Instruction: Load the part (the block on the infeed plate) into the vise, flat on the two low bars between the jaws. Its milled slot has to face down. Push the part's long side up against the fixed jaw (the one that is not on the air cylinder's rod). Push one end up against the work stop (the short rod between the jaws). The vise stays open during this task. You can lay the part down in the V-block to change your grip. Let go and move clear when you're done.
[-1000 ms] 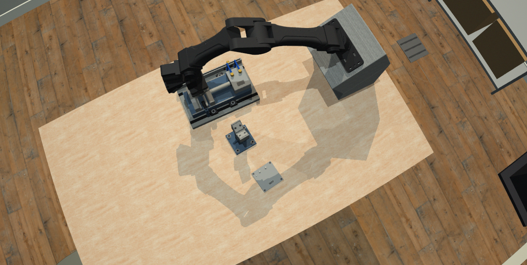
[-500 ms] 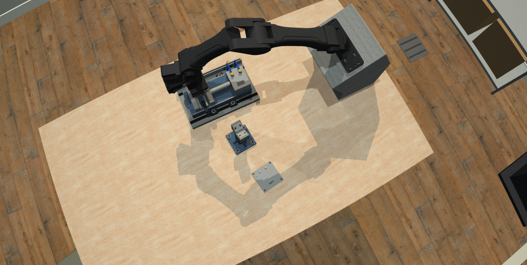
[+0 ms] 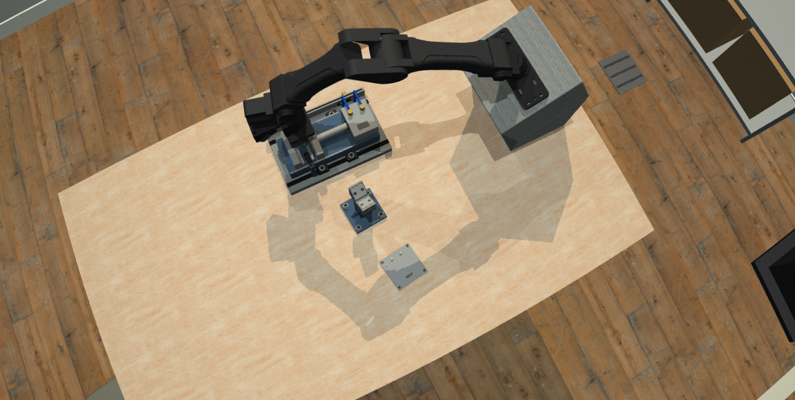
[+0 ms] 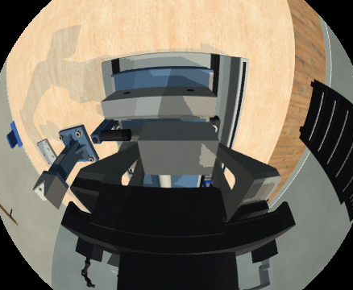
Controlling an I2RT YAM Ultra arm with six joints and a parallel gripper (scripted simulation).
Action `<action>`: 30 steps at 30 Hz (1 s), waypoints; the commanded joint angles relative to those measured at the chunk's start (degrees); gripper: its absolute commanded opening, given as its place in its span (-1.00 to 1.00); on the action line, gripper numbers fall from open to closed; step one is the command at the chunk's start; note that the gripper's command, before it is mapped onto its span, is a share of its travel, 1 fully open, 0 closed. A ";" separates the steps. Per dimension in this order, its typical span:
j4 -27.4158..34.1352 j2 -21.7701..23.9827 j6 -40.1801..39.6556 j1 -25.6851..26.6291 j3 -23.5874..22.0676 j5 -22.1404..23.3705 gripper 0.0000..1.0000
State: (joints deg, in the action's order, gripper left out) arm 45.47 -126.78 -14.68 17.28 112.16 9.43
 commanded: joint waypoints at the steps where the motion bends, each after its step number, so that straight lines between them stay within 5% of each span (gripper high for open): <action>1: -1.06 1.80 0.34 0.08 1.56 -0.16 -1.00; 30: -1.11 -0.53 0.53 -0.13 2.01 -0.29 -1.00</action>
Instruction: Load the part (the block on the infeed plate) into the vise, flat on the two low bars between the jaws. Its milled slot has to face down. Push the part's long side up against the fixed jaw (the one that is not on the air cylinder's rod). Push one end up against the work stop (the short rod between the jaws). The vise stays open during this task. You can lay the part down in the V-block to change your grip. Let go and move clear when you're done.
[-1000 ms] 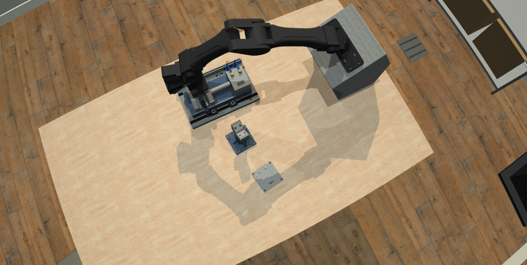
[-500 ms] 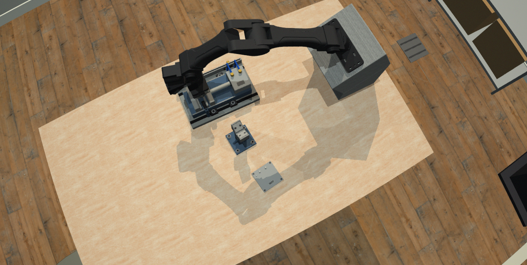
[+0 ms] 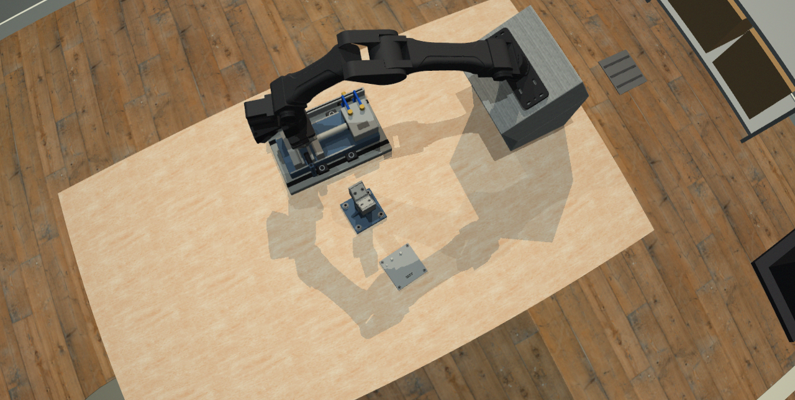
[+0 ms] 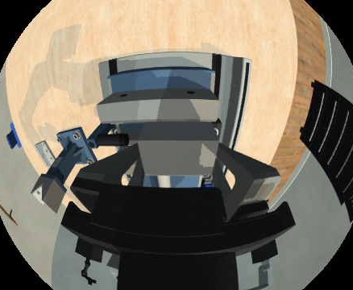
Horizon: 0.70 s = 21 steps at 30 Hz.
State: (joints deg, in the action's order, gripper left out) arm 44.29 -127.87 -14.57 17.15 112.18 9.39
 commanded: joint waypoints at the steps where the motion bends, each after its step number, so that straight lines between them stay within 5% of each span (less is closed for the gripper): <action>1: 0.07 0.57 0.42 0.00 1.99 -0.24 -1.00; 21: 0.20 0.14 0.45 -0.10 2.05 -0.28 -1.00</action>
